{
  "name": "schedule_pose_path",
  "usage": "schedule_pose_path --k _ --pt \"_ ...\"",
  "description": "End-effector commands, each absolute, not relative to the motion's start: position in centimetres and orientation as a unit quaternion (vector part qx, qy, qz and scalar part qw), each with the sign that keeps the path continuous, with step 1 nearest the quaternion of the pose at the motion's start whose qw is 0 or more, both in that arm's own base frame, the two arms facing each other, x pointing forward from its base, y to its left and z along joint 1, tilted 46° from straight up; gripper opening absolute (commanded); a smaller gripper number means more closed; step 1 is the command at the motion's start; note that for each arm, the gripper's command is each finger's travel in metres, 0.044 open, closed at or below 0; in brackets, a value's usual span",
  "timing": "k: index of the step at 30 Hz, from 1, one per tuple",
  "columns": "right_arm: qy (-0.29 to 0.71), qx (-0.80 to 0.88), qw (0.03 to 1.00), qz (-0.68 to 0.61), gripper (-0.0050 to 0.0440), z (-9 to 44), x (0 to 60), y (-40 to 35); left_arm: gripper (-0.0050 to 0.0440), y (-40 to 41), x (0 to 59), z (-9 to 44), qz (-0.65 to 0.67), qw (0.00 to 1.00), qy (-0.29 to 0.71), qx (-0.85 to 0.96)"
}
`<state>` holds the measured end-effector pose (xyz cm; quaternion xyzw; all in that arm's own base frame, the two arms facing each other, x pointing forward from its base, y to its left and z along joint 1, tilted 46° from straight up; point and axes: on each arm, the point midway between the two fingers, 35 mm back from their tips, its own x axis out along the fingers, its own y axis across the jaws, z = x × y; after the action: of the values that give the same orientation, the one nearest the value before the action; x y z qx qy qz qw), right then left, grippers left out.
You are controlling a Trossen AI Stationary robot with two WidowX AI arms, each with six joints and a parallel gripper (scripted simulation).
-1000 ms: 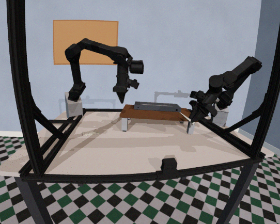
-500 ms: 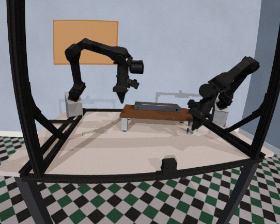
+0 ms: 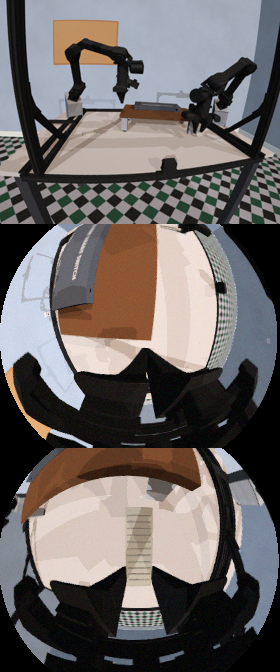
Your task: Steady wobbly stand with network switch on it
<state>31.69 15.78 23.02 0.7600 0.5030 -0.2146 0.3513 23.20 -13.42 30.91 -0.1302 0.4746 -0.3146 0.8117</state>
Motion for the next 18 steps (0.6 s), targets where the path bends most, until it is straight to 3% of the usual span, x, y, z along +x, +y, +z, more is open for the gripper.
schedule_pose_path --k 1,4,5,18 --pt "0.510 0.767 0.290 -0.258 0.0000 22.9 31.8 15.9 0.0000 -13.4 23.2 30.9 -0.315 0.812 0.475 -0.130" --pt "0.510 0.767 0.290 -0.258 0.0000 22.9 31.8 15.9 0.0000 -13.4 23.2 30.9 -0.315 0.812 0.475 -0.130" --pt "0.510 0.767 0.290 -0.258 0.0000 19.1 33.8 19.4 0.0000 -13.4 23.2 30.9 -0.315 0.812 0.475 -0.130" --pt "0.510 0.767 0.290 -0.258 0.0000 19.1 33.8 19.4 0.0000 -13.4 23.2 30.9 -0.315 0.812 0.475 -0.130"
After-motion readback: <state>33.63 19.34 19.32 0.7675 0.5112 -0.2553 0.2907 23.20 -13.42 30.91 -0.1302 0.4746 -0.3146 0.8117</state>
